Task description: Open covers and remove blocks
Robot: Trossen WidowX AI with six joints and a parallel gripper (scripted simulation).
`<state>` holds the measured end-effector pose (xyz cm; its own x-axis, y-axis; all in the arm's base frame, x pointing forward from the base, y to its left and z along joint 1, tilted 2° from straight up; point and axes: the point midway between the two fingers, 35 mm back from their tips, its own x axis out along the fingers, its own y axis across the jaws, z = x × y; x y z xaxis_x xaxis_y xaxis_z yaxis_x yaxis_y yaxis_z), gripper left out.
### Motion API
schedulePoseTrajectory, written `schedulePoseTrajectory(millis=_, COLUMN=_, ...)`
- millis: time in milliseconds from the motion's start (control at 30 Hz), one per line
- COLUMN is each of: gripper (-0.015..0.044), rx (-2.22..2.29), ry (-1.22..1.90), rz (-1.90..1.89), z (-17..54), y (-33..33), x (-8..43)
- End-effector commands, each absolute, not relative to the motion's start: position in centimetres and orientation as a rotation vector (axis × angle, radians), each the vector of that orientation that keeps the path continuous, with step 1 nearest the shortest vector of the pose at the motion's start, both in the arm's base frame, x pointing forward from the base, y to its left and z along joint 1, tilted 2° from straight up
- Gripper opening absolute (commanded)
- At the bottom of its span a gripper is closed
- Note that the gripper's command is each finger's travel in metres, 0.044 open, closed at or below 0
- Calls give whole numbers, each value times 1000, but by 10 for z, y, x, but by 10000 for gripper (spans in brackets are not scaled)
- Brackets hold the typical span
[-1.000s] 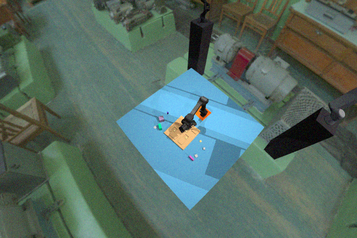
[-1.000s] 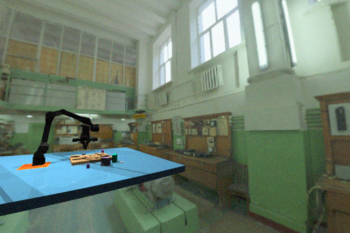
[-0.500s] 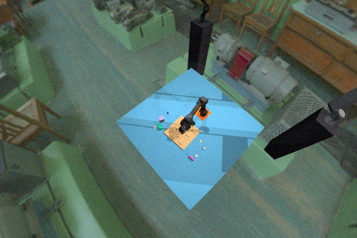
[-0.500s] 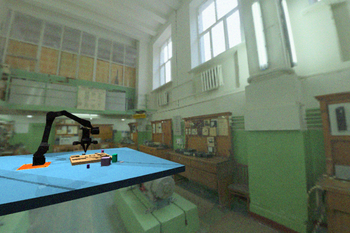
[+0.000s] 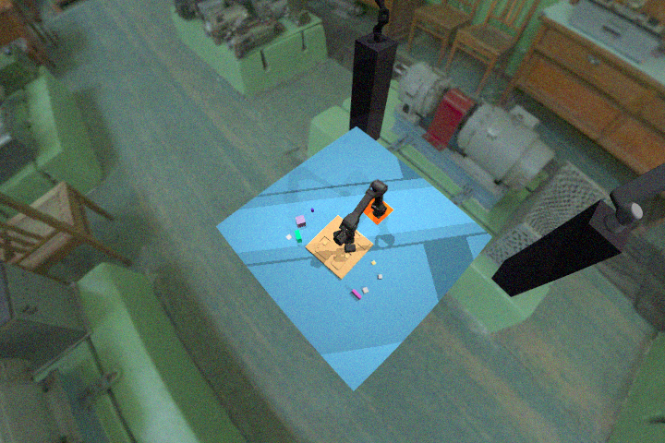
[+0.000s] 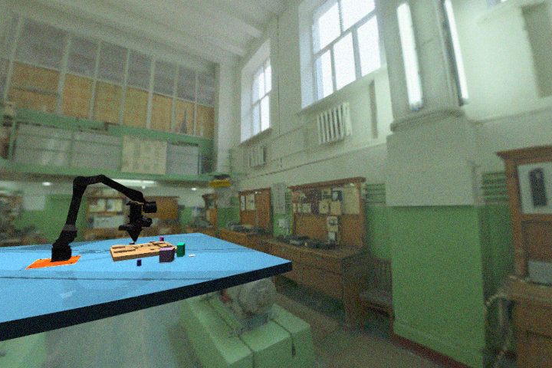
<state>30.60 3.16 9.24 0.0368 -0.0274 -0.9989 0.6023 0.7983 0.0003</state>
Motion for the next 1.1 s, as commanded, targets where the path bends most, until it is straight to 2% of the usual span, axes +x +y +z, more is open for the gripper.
schedulePoseTrajectory(millis=0, gripper=0, rx=-122, ry=1539, rz=71, z=85, y=30, x=305)
schedulePoseTrajectory(millis=433, gripper=0, rx=-840, ry=1403, rz=771, z=79, y=30, x=305)
schedulePoseTrajectory(millis=467, gripper=26, rx=-231, ry=1524, rz=180, z=88, y=31, x=307)
schedulePoseTrajectory(millis=633, gripper=144, rx=-332, ry=1515, rz=278, z=90, y=31, x=307)
schedulePoseTrajectory(millis=1067, gripper=144, rx=-637, ry=1458, rz=573, z=94, y=31, x=307)
